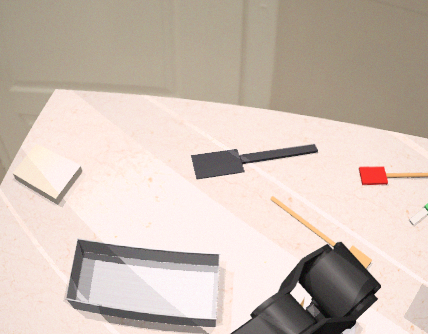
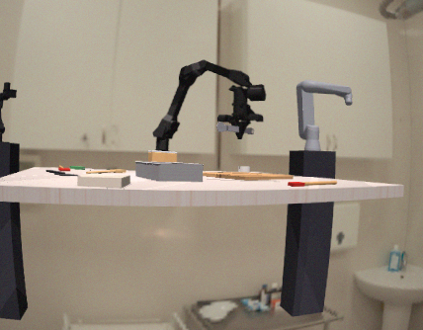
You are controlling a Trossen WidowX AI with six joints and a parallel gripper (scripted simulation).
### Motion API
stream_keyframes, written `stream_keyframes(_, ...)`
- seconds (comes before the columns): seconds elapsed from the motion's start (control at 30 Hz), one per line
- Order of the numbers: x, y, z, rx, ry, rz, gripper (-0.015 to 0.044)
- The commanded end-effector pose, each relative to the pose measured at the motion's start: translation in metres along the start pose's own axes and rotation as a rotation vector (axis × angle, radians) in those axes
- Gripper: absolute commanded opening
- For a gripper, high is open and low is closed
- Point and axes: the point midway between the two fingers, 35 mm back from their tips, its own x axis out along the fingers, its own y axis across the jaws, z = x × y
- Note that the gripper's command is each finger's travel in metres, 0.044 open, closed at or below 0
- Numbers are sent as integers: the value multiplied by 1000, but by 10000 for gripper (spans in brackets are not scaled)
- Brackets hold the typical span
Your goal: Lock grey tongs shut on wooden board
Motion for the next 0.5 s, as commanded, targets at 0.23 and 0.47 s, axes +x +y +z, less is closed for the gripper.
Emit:
stream_keyframes(0.23,-1,0,17,-426,1,-1,-150)
stream_keyframes(0.47,-1,1,28,-700,0,-1,-150)
